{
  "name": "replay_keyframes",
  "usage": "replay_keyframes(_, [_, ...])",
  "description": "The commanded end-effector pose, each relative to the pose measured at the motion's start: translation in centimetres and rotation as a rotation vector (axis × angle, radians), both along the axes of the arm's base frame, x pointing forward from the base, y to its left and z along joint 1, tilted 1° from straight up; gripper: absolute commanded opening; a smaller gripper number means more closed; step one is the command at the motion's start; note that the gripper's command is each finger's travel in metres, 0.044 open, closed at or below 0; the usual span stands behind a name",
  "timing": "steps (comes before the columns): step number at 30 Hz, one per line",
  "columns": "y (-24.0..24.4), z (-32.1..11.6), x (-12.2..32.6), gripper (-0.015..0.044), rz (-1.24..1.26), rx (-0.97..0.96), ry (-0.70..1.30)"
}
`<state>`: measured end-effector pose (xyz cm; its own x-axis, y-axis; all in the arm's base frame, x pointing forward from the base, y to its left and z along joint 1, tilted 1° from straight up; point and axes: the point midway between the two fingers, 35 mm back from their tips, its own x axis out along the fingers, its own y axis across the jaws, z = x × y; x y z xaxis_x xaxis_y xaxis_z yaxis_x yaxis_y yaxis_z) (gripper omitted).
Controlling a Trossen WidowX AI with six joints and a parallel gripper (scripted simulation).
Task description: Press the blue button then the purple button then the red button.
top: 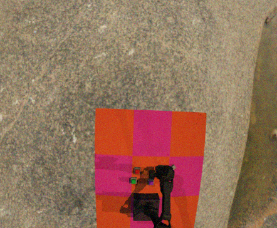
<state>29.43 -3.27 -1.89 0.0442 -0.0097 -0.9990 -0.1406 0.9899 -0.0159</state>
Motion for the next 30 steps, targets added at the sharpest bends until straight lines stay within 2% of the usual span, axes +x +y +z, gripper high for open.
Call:
replay_keyframes(1, [0.1, -0.3, -0.2, 0.002, -0.005, 0.004, 0.011])
replay_keyframes(4, [0.0, 0.2, 0.0, 0.002, 0.0, 0.0, 0.001])
replay_keyframes(7, [0.1, 2.8, -0.3, 0.002, -0.005, 0.004, 0.01])
replay_keyframes(14, [0.1, 3.4, -0.3, 0.002, -0.005, 0.004, 0.01])
replay_keyframes(18, [0.1, 8.9, -0.5, 0.002, -0.005, 0.004, 0.01])
replay_keyframes(25, [0.2, 9.3, -0.7, 0.002, -0.005, 0.004, 0.011])
replay_keyframes(30, [2.7, 9.7, -5.8, 0.002, -0.009, 0.001, 0.018])
